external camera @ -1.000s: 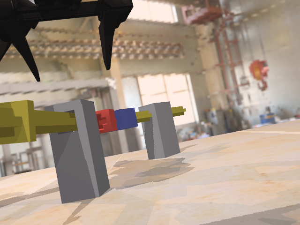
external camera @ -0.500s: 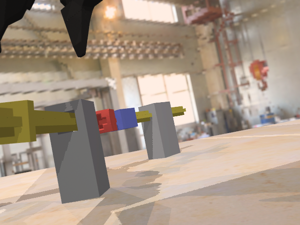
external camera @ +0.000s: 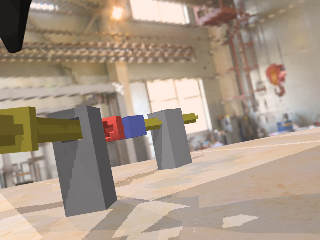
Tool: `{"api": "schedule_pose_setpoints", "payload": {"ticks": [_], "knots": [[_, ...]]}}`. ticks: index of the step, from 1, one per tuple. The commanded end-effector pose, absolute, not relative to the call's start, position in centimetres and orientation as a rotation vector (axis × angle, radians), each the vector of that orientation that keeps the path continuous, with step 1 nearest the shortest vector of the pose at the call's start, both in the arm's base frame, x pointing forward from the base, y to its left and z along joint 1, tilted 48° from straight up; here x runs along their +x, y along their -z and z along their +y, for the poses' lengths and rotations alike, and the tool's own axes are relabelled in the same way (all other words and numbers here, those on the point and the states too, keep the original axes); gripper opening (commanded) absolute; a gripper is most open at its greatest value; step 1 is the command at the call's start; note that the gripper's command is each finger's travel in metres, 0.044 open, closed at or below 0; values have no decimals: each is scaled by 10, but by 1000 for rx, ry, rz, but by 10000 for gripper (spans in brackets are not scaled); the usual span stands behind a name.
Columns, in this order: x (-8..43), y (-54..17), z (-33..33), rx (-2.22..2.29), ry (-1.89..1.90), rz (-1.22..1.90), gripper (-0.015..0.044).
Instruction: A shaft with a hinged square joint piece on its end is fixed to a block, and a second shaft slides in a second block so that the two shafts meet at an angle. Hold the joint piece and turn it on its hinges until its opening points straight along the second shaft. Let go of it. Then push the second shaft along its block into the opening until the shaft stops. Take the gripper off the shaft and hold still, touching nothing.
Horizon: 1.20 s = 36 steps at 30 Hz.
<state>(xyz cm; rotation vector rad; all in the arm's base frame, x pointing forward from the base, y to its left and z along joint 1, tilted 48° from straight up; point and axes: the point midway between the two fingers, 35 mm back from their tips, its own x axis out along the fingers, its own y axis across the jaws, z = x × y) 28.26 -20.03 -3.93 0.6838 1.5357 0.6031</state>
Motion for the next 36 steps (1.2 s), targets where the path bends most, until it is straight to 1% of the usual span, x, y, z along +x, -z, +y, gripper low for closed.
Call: {"api": "schedule_pose_setpoints", "payload": {"ticks": [1, 10, 36], "knots": [[278, 53, -211, 599, -676, 1501, 440], [278, 55, -210, 632, -646, 1523, 440], [281, 83, -182, 1254, 79, 1847, 440]]}}
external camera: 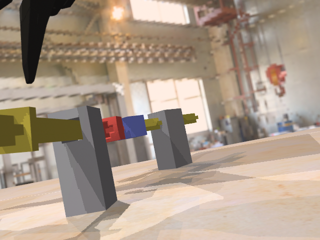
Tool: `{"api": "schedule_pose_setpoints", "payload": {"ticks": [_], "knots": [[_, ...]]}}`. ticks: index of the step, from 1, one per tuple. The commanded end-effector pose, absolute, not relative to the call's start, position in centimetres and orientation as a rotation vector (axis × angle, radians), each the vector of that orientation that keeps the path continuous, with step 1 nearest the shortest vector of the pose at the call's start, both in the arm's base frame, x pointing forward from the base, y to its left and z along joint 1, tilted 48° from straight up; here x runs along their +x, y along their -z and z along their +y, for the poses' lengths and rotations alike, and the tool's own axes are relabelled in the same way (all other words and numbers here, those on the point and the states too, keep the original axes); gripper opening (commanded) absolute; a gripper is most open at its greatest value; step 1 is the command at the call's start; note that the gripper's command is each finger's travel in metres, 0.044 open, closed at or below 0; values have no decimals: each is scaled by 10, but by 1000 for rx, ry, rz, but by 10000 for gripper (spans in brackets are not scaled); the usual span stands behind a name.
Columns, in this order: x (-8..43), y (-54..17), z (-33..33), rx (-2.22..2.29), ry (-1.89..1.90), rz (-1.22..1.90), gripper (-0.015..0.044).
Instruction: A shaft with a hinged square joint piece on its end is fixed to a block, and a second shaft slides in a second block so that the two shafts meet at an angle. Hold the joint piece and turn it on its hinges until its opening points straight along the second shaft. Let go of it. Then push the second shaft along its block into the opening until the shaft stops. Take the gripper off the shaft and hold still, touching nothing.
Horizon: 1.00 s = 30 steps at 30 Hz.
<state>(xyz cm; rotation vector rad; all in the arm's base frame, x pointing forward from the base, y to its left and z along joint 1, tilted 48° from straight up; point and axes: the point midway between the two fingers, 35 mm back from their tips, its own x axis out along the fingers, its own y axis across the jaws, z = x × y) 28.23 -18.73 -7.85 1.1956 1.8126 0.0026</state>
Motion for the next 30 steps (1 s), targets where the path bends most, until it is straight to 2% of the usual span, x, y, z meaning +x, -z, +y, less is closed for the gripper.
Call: {"api": "schedule_pose_setpoints", "payload": {"ticks": [1, 18, 30], "knots": [[281, 84, -181, 1276, 111, 1855, 440], [280, 101, -162, 1619, 699, 1927, 440], [279, 107, -157, 1631, 723, 1927, 440]]}}
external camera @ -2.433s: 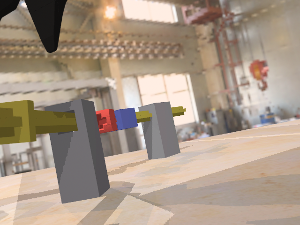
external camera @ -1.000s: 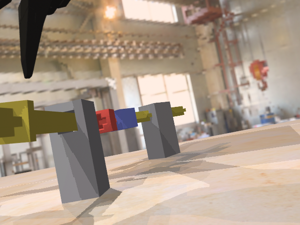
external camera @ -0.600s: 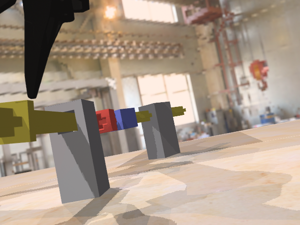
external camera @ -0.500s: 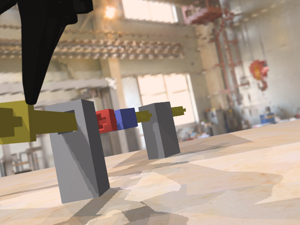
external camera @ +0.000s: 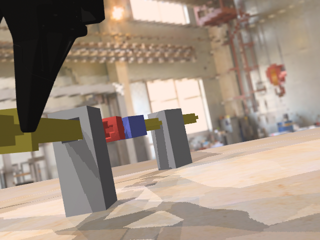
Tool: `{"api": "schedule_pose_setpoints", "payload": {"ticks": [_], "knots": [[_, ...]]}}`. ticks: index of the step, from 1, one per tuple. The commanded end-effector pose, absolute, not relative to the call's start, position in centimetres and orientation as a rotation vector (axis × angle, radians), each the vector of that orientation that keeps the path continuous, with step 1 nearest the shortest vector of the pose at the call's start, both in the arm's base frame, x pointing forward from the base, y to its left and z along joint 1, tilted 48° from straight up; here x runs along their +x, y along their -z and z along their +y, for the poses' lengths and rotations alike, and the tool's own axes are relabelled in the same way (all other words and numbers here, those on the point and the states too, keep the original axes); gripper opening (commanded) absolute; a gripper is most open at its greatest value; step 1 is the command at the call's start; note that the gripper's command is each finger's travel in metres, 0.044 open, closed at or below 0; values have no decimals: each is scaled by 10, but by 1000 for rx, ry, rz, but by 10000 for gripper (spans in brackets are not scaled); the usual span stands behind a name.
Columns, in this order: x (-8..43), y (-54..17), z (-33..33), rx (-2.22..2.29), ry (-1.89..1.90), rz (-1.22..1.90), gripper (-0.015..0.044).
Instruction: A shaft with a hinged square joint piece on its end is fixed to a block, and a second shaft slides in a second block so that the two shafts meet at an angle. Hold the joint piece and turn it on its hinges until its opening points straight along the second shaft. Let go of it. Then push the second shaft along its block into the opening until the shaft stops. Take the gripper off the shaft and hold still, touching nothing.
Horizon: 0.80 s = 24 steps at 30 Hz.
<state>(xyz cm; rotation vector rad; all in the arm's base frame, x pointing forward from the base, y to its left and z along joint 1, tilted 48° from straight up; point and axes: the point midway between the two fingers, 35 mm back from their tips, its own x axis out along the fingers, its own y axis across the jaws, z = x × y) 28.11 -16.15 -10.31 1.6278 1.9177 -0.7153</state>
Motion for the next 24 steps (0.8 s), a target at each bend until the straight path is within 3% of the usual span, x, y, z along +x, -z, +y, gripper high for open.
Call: {"api": "schedule_pose_setpoints", "payload": {"ticks": [1, 16, 24], "knots": [[279, 108, -156, 1631, 723, 1927, 440], [276, 122, -140, 1632, 722, 1928, 440], [276, 122, -140, 1632, 722, 1928, 230]]}}
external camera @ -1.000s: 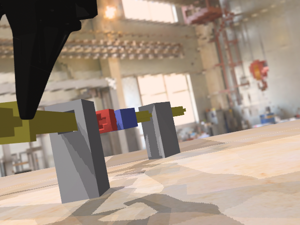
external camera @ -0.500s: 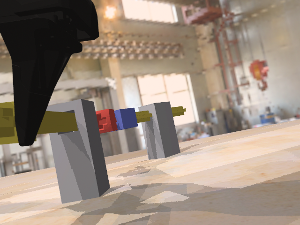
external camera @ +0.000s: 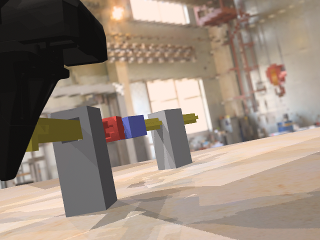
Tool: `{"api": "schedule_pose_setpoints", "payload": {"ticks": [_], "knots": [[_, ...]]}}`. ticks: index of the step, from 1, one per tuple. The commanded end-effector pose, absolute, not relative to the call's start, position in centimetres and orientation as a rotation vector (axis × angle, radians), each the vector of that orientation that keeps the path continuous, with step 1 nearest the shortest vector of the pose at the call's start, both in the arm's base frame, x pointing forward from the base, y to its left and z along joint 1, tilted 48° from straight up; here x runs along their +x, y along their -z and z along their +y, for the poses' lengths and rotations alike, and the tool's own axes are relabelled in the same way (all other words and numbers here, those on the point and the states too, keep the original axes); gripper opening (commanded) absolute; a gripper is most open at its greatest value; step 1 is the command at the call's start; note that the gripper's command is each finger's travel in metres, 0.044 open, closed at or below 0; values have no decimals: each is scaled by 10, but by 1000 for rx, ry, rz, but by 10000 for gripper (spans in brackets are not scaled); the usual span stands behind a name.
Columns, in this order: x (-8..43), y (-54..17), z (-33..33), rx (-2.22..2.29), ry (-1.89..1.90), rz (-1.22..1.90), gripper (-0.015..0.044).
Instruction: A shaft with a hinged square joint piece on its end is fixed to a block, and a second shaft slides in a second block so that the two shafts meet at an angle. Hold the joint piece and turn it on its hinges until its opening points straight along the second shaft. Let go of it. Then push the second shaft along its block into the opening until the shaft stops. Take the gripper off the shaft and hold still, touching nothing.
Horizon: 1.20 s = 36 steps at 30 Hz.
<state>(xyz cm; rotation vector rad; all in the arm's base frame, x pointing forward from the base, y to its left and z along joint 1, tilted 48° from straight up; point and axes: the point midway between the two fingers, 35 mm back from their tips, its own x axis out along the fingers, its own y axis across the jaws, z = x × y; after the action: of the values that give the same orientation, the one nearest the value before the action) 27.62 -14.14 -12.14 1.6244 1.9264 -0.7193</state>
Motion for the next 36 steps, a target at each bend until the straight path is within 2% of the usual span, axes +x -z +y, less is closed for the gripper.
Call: {"api": "schedule_pose_setpoints", "payload": {"ticks": [1, 5, 16, 17, 19, 36], "knots": [[276, 122, -140, 1632, 722, 1928, 204], [276, 122, -140, 1632, 722, 1928, 102], [276, 122, -140, 1632, 722, 1928, 102], [276, 122, -140, 1632, 722, 1928, 76], [276, 122, -140, 1632, 722, 1928, 67], [276, 122, -141, 1628, 720, 1927, 67]]}}
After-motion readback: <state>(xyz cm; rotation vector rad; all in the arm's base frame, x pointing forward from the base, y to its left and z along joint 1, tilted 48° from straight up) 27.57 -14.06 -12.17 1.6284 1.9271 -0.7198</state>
